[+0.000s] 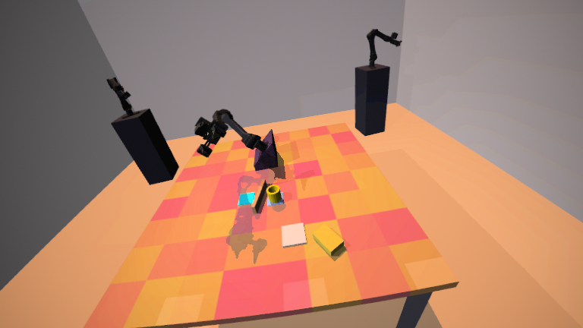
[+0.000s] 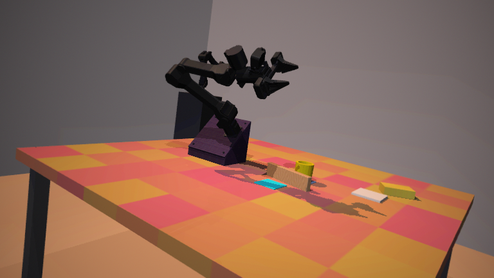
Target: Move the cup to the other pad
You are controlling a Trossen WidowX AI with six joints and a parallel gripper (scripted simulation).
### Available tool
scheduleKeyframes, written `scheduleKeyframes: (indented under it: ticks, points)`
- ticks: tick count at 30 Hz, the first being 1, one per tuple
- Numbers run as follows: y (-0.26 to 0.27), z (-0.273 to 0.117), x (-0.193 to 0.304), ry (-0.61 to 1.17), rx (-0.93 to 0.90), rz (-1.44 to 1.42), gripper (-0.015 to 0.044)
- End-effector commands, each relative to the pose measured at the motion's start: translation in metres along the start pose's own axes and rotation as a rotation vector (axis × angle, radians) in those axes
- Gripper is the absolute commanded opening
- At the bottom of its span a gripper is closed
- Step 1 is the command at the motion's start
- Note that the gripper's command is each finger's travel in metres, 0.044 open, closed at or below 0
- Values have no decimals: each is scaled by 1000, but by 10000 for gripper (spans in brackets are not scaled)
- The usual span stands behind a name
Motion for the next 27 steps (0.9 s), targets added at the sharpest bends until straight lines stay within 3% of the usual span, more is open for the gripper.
scheduleKeyframes:
  ticks: [1, 9, 18, 27]
  points:
    - [0, 2, 2, 12, 3, 13, 374]
    - [4, 54, 97, 475, 270, 487, 167]
    - [16, 65, 208, 781, 883, 807, 167]
    - [24, 44, 286, 667, 1481, 772, 167]
Point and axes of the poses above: the point midway between the two fingers, 35 mm back from their tips, its own z axis out along the fingers, its own y axis across the jaws, x = y × z, the point moved 5 cm from there along -z, back along the fingers, and after that the axes turned 2 degrees about z, right-handed, at the moved point
